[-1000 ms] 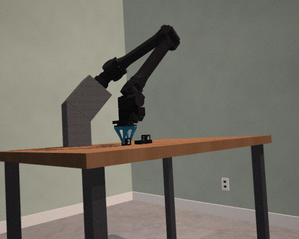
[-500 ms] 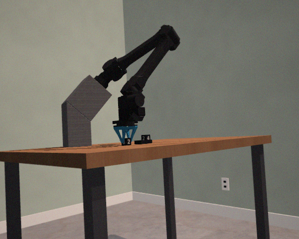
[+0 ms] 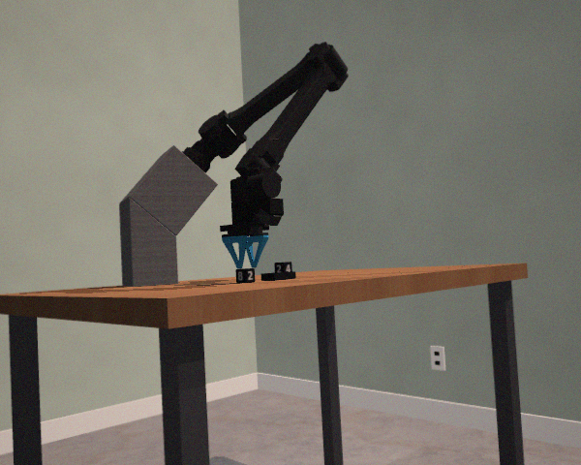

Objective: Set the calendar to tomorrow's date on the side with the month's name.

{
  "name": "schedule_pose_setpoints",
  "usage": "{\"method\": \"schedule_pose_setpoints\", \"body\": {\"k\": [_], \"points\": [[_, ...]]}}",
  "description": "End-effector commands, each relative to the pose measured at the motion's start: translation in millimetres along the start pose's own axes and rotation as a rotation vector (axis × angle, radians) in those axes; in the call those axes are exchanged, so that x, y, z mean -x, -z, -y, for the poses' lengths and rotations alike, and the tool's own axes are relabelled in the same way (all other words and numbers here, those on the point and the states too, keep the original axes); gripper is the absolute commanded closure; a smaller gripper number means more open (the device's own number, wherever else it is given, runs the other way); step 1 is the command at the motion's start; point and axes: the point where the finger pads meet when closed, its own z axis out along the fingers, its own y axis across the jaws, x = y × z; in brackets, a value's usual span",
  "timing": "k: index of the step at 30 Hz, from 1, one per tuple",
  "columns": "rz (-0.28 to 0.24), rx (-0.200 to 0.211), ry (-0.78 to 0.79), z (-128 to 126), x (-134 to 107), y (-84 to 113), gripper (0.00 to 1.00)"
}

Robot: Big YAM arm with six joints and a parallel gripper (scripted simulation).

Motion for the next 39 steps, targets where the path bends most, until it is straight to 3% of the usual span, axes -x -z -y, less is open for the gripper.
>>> {"method": "schedule_pose_setpoints", "body": {"k": [1,11,14,15,19,20,39], "points": [[0.024,-0.008,-0.005,7.2,4.8,27.5,0.53],[0.028,-0.010,0.000,7.5,6.8,72.8,0.53],[0.029,-0.010,0.000,7.5,6.8,74.8,0.53],[-0.002,-0.002,-0.015,8.9,-5.4,66.4,0.53],[0.019,-0.008,-0.009,9.9,2.9,74.4,0.53],[0.027,-0.010,-0.002,9.1,7.1,76.5,0.00],[0.027,-0.010,-0.005,9.4,7.7,76.4,0.00]]}}
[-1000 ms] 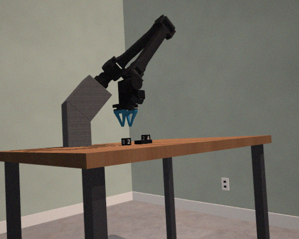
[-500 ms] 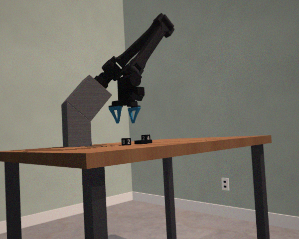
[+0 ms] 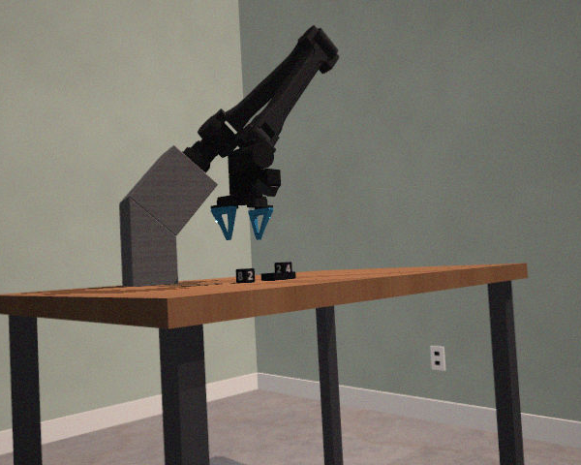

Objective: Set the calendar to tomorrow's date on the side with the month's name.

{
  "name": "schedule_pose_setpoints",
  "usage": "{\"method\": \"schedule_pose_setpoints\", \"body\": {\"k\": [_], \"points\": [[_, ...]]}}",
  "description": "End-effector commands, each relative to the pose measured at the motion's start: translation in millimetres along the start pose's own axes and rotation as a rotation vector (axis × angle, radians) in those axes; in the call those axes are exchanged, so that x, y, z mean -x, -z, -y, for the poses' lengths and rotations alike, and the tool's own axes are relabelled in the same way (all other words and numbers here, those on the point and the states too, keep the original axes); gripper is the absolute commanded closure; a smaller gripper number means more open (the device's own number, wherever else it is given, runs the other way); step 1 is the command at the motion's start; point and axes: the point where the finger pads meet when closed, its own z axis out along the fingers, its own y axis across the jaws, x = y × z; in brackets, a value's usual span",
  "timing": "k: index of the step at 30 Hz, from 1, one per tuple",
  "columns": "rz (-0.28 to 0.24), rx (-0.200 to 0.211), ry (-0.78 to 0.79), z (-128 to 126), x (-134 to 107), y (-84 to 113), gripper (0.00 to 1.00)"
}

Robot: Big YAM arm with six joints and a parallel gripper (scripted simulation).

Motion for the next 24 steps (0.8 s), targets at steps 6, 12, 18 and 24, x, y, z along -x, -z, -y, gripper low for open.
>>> {"method": "schedule_pose_setpoints", "body": {"k": [6,12,18,24], "points": [[0.027,-0.007,0.071,6.7,8.0,9.4,0.00],[0.021,-0.006,0.274,5.3,5.8,2.0,0.00],[0.017,-0.004,0.484,0.6,6.8,-1.0,0.00],[0.011,-0.001,0.666,-2.0,5.6,-4.3,0.00]]}}
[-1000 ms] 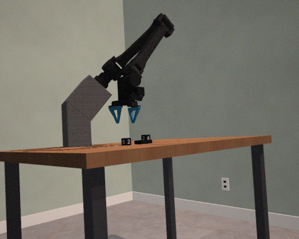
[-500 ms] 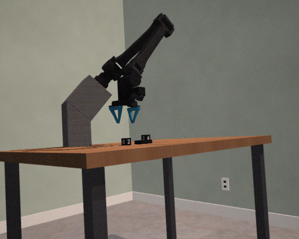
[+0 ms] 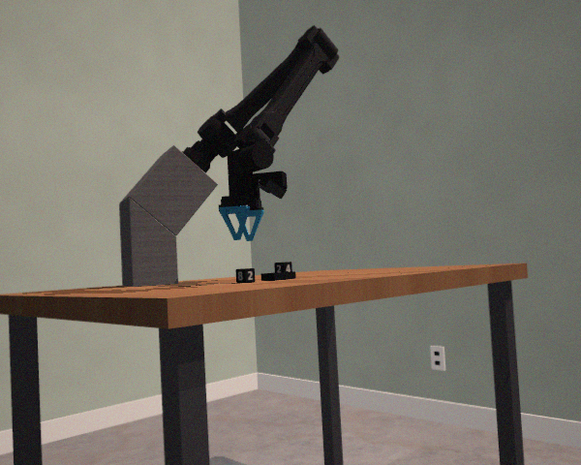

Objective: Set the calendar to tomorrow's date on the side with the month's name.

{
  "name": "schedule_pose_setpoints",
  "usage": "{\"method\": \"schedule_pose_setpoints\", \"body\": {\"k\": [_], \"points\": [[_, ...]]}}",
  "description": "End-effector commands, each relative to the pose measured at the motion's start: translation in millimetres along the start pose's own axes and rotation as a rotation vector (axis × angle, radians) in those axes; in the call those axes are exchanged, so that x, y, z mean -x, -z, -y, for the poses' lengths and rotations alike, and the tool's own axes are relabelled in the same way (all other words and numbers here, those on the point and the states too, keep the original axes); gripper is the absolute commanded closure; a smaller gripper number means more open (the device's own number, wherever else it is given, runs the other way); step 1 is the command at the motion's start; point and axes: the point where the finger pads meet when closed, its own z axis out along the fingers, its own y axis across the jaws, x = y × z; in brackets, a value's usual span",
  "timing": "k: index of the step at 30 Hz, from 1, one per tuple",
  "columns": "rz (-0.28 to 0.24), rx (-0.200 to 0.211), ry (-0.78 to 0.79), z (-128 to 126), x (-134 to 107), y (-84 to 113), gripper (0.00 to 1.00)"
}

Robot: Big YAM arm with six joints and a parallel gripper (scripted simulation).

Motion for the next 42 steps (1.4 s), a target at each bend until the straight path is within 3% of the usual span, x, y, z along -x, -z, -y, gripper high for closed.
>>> {"method": "schedule_pose_setpoints", "body": {"k": [1,16,19,31,40,41,42], "points": [[0.010,-0.003,0.161,0.4,6.9,-2.9,0.00],[0.009,-0.006,0.600,-0.1,7.4,-5.0,0.00],[0.009,-0.006,0.612,-0.2,7.1,-5.3,0.00],[0.005,-0.003,1.017,-1.0,4.6,-8.9,0.00],[0.007,-0.008,1.094,-0.8,7.0,-7.8,0.00],[0.007,-0.008,1.094,-0.8,7.0,-7.8,0.53],[0.007,-0.008,1.094,-0.8,7.0,-7.8,0.53]]}}
